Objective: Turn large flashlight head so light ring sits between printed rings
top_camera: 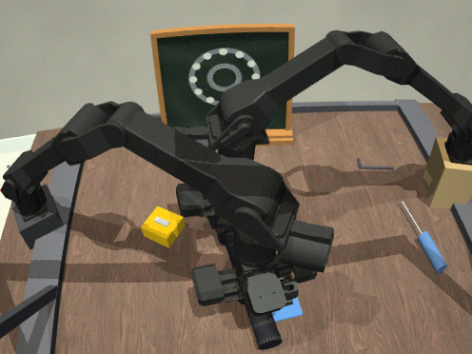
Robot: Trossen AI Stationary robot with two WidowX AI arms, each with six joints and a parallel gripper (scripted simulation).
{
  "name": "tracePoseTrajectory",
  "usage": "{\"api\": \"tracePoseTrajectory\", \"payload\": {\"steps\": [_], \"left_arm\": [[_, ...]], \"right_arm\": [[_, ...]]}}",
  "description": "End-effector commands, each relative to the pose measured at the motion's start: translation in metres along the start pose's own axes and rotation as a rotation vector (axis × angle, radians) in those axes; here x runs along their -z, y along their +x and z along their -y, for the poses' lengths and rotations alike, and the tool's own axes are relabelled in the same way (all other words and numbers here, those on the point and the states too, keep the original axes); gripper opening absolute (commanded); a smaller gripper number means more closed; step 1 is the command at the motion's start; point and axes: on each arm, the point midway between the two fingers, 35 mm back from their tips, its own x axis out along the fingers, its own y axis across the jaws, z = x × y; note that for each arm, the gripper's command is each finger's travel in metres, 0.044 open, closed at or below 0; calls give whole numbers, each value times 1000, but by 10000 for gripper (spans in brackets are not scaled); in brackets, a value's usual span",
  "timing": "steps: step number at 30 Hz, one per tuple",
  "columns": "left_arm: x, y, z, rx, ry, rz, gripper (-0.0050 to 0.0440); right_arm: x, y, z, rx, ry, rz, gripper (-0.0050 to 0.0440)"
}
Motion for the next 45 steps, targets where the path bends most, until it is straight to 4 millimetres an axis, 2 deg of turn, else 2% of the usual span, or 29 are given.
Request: {"api": "tracePoseTrajectory", "payload": {"steps": [1, 7, 8, 26, 30, 43, 45], "left_arm": [[-3, -13, -4, -24, -2, 22, 131], [-3, -13, -4, -24, -2, 22, 131], [-3, -13, -4, -24, -2, 22, 131], [-3, -13, -4, -24, -2, 22, 131], [-3, -13, -4, -24, -2, 22, 131], [-3, -13, -4, -24, -2, 22, 131], [-3, -13, -4, -24, -2, 22, 131]], "right_arm": [[1, -12, 9, -25, -4, -8, 226], [1, -10, 6, -46, -4, -8, 226], [1, -10, 6, -46, -4, -8, 440], [1, -10, 6, -46, -4, -8, 440], [1, -17, 7, -46, -4, -8, 440], [1, -64, 11, -35, -4, -9, 440], [1, -66, 11, -32, -4, -9, 440]]}}
